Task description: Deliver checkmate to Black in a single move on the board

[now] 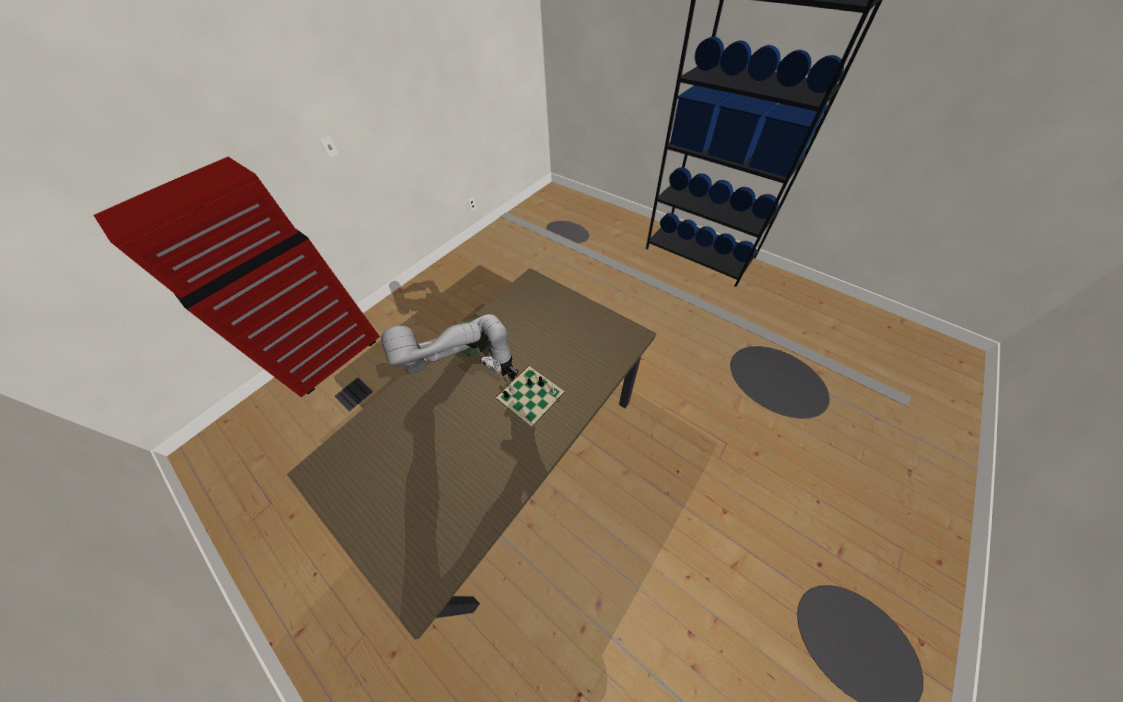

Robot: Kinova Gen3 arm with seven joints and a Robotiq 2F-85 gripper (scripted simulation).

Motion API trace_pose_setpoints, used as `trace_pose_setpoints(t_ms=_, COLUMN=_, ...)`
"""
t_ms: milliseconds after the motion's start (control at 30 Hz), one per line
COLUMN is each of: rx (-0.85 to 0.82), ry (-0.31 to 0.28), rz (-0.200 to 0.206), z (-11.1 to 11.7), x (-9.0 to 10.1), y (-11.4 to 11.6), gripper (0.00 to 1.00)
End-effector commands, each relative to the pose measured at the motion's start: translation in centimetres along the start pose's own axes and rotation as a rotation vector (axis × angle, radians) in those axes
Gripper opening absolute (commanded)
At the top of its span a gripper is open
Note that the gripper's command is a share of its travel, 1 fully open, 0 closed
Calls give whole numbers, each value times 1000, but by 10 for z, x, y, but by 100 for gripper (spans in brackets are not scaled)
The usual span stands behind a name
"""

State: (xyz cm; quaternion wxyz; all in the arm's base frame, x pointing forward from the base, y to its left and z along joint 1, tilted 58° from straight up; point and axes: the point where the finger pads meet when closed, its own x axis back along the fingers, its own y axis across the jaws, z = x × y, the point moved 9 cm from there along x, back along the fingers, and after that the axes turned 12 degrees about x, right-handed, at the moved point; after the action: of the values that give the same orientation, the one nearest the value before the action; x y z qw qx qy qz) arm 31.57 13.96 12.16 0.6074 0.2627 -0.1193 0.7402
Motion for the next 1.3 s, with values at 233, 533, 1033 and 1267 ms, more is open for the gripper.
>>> trace_pose_setpoints(t_ms=233, rx=3, ry=0, rz=1, z=0, x=-1, y=0, gripper=41)
trace_pose_setpoints(t_ms=533, rx=8, ry=1, rz=0, z=0, x=-9, y=0, gripper=41)
trace_pose_setpoints(t_ms=1033, rx=8, ry=1, rz=0, z=0, x=-28, y=-1, gripper=41)
trace_pose_setpoints(t_ms=1267, rx=8, ry=1, rz=0, z=0, x=-37, y=-1, gripper=41)
